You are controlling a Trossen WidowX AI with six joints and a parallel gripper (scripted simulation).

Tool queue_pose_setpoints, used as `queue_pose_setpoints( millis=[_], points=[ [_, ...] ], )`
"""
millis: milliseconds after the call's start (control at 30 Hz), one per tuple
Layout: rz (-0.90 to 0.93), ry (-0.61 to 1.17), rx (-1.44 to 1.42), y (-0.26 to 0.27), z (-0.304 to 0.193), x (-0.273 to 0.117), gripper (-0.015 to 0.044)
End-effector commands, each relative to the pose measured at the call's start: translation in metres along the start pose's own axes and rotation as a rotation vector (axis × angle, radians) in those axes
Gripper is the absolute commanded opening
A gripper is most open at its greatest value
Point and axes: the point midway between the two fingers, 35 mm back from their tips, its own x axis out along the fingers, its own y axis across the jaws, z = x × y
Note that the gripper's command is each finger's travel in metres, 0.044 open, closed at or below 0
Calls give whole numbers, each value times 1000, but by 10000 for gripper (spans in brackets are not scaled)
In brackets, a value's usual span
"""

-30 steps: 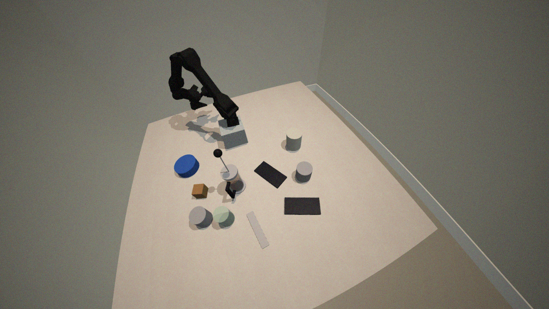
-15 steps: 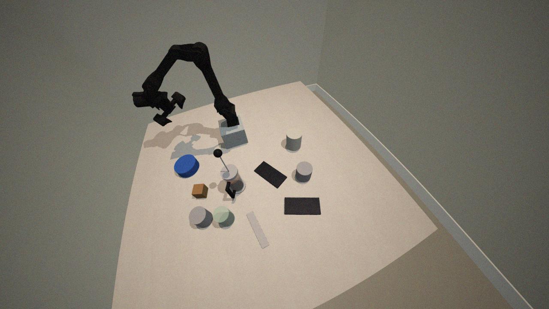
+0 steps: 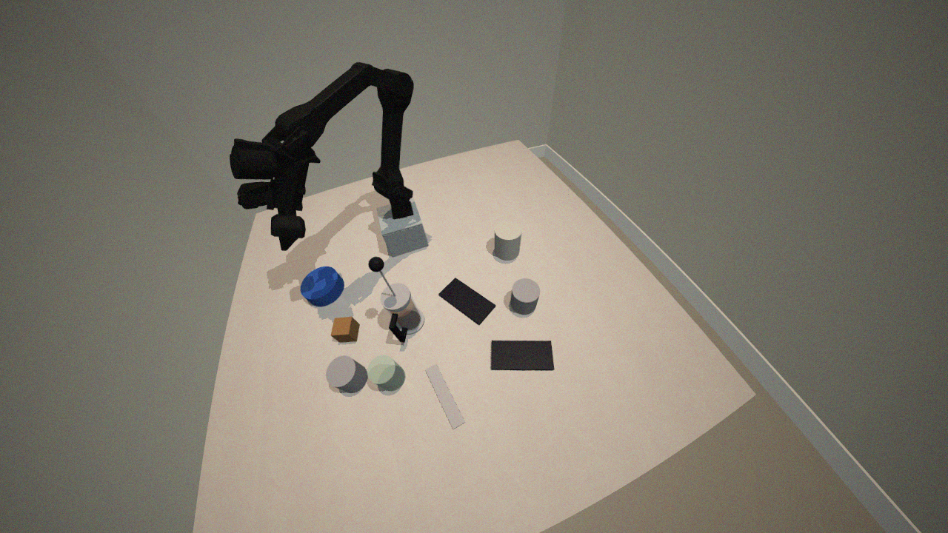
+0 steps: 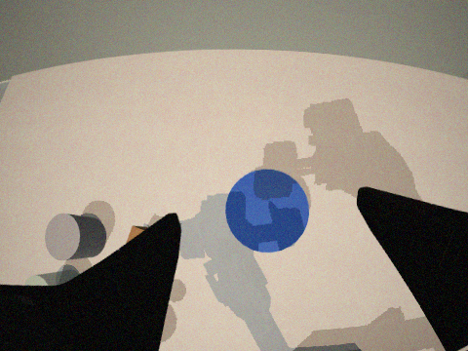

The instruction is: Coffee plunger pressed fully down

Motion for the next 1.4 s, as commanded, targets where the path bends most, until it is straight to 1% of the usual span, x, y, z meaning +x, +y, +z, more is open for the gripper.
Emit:
queue_pose_setpoints(
  millis=[0,200,367,433,567,767,1367],
  points=[
    [190,-68,-181,48,-13,-30,440],
    [543,-203,-495,118,-49,-97,440],
    [827,-318,-719,153,-87,-156,440],
    [901,-349,-772,158,-97,-172,440],
    [910,-352,-778,160,-104,-165,440],
    [913,-352,-780,160,-134,-126,440],
    [914,-353,-780,177,-134,-115,440]
  ],
)
